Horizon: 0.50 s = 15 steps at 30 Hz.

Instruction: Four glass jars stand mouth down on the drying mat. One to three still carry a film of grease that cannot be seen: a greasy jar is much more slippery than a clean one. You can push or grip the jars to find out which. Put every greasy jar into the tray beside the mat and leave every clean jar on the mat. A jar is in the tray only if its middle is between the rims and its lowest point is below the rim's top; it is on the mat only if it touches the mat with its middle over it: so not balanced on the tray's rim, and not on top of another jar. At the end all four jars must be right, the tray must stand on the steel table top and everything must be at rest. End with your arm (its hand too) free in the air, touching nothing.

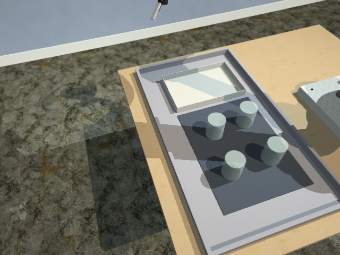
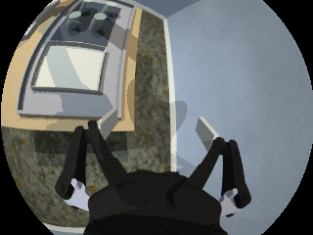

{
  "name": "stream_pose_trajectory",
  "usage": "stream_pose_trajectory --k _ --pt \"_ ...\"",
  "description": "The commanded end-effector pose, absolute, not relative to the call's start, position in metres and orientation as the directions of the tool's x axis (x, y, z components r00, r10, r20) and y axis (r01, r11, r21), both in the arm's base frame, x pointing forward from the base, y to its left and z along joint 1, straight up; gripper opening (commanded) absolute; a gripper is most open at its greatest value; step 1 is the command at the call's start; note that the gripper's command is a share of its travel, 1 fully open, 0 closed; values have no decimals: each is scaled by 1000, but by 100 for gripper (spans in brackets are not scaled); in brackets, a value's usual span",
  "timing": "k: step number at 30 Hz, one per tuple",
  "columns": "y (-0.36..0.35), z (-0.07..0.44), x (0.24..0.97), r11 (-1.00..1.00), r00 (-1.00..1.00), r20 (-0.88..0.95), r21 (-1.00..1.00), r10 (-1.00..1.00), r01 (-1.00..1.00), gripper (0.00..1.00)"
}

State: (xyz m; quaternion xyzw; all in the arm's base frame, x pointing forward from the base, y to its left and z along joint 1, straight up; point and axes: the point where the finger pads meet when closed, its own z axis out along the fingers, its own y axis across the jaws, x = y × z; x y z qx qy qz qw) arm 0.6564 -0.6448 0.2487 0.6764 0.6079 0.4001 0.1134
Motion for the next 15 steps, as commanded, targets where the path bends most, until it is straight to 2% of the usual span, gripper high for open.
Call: stream_pose_trajectory --k 1,4,15 --pt "-645 249 656 -235 -59 403 640 913 731 100" --pt "-645 249 656 -235 -59 403 640 913 731 100" --pt "-574 240 641 -189 -116 403 640 908 745 100"
